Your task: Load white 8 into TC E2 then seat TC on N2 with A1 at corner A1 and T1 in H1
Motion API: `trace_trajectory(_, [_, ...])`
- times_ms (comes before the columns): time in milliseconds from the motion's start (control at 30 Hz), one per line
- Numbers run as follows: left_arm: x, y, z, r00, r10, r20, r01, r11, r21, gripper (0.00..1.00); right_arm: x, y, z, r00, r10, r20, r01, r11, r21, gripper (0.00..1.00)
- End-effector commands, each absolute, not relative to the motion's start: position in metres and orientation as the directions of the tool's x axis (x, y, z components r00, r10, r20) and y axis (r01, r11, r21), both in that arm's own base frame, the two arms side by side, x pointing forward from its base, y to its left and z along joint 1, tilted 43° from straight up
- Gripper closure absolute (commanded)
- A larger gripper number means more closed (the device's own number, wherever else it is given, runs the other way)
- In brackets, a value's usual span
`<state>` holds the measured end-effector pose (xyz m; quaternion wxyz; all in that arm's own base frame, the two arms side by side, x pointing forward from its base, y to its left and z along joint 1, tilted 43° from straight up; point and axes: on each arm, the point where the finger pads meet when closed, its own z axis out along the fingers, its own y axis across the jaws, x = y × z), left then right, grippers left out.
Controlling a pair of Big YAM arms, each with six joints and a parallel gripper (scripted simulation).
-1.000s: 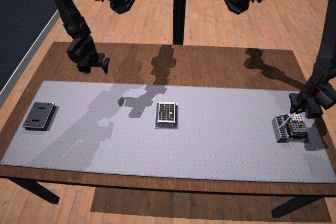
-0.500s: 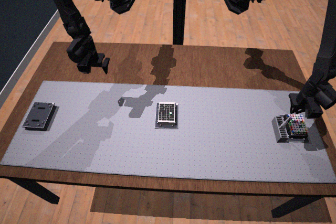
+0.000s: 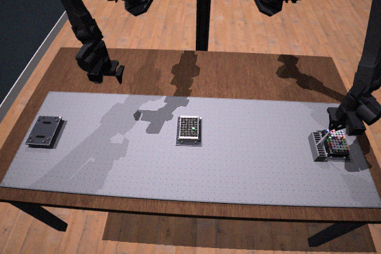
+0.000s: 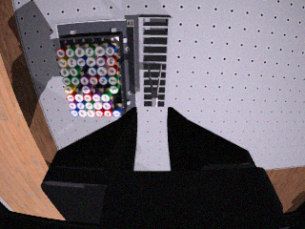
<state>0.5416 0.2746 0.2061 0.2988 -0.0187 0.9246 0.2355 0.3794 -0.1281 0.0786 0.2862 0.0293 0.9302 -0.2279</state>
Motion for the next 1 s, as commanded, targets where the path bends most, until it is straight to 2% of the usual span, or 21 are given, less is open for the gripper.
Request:
trace_trajectory(0, [0.545, 0.285, 0.186, -0.836, 0.096, -0.540, -0.170, 0.891, 0.421, 0.76, 0.383, -0.127, 0.084, -0.828, -0.092, -0.553, 0.176, 0.894, -0.412, 0.00])
trace_trajectory(967, [0.572, 0.308, 0.160, -0.825, 0.104, -0.555, -0.176, 0.887, 0.428, 0.76, 0.383, -0.127, 0.084, -0.828, -0.092, -0.553, 0.176, 0.894, -0.412, 0.00])
